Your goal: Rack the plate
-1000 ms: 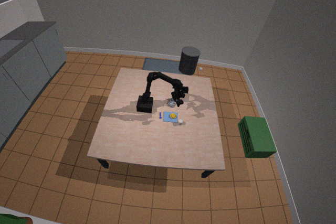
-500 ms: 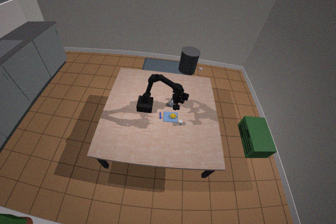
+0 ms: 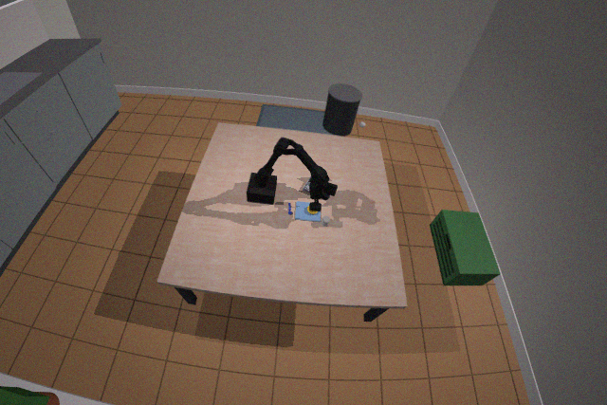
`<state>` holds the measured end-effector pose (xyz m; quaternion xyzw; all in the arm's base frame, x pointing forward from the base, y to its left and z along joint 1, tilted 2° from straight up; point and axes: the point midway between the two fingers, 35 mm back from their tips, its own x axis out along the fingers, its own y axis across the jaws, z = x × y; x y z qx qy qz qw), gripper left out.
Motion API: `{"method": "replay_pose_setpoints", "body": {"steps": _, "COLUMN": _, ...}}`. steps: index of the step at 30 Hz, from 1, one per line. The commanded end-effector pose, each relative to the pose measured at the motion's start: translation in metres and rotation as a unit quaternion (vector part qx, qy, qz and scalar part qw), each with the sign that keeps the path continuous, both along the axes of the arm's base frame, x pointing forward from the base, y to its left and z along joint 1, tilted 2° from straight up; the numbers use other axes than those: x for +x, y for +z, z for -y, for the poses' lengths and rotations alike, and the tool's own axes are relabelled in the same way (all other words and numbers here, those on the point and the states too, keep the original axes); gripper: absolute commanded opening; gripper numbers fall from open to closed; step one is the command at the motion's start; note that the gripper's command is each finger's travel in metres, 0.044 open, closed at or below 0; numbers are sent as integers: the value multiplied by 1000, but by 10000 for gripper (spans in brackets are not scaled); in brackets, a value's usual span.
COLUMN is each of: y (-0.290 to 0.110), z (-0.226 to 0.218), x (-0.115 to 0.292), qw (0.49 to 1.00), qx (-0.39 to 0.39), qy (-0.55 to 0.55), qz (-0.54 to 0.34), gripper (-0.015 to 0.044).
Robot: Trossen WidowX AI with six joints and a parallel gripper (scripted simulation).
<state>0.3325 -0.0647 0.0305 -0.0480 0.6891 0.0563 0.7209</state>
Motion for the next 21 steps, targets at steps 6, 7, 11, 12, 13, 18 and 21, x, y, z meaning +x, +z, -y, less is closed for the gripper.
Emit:
{"method": "replay_pose_setpoints", "body": {"steps": 6, "y": -10, "z": -1, "x": 4, "qw": 1000, "qx": 1, "qy": -3, "qz": 7, "gripper": 400}}
{"method": "replay_pose_setpoints", "body": {"steps": 7, "y": -12, "z": -1, "x": 5, "qw": 1000, "qx": 1, "qy": -3, "qz": 7, "gripper": 400}}
{"method": "replay_pose_setpoints", "body": {"steps": 11, "y": -19, "z": -1, "x": 5, "qw": 1000, "qx": 1, "qy": -3, "qz": 7, "gripper": 400}}
{"method": "replay_pose_setpoints", "body": {"steps": 12, "y": -20, "z": -1, "x": 5, "qw": 1000, "qx": 1, "qy": -3, "qz": 7, "gripper": 400}}
{"method": "replay_pose_setpoints", "body": {"steps": 13, "y": -22, "z": -1, "x": 6, "qw": 1000, "qx": 1, "qy": -3, "qz": 7, "gripper": 400}}
{"method": "replay_pose_setpoints", "body": {"steps": 18, "y": -30, "z": -2, "x": 6, "qw": 1000, "qx": 1, "qy": -3, "qz": 7, "gripper": 400}}
{"method": "replay_pose_setpoints", "body": {"steps": 21, "y": -35, "z": -2, "x": 7, "qw": 1000, "qx": 1, "qy": -3, "qz": 7, "gripper": 400}}
